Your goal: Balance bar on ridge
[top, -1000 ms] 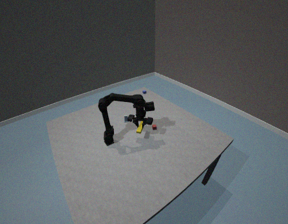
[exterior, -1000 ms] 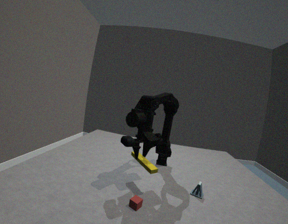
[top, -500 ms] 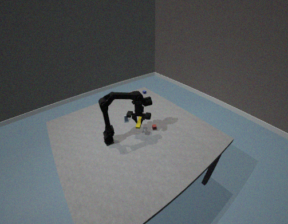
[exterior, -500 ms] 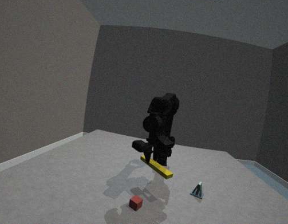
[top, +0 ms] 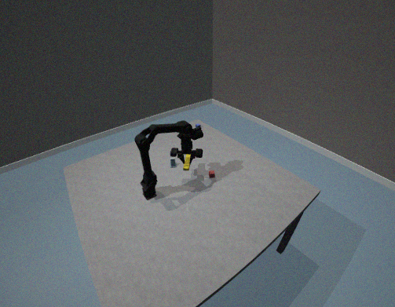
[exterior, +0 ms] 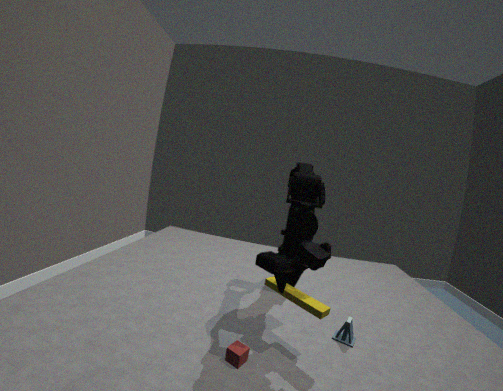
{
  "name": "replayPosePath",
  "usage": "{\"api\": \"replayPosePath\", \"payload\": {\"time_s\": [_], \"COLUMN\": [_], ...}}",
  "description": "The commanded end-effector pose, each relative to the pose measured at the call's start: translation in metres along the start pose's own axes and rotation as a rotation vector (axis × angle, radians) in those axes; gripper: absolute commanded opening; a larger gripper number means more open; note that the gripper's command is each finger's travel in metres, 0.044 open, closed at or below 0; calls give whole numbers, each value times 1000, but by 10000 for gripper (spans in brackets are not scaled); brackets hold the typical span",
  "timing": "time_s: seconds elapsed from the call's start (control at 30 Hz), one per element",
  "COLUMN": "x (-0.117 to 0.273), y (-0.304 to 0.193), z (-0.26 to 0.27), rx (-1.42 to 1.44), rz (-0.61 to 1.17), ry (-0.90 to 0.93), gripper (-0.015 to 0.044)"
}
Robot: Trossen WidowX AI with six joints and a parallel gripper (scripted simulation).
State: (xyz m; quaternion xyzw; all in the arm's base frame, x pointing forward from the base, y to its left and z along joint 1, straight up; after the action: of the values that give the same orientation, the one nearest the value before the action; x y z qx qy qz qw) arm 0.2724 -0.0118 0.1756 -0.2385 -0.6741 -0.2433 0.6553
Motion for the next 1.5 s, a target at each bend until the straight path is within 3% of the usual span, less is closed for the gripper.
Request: {"api": "replayPosePath", "payload": {"time_s": [0.0, 1.47], "x": [1, -3], "y": [11, 102], "z": [6, 110], "rx": [15, 232], "rz": [-4, -15], "ry": [0, 10], "gripper": [0, 0]}}
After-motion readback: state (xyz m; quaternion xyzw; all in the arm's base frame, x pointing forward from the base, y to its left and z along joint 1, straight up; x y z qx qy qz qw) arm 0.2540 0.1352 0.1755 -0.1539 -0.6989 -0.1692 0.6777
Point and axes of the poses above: the point midway between the two fingers, 35 mm back from their tips, its own x axis back along the fingers, its own z axis across the jaws, y = z × x, the point moved 2 cm from there along x, back along the fingers, and after that the axes turned 2 degrees about x, right-handed, at the moved point
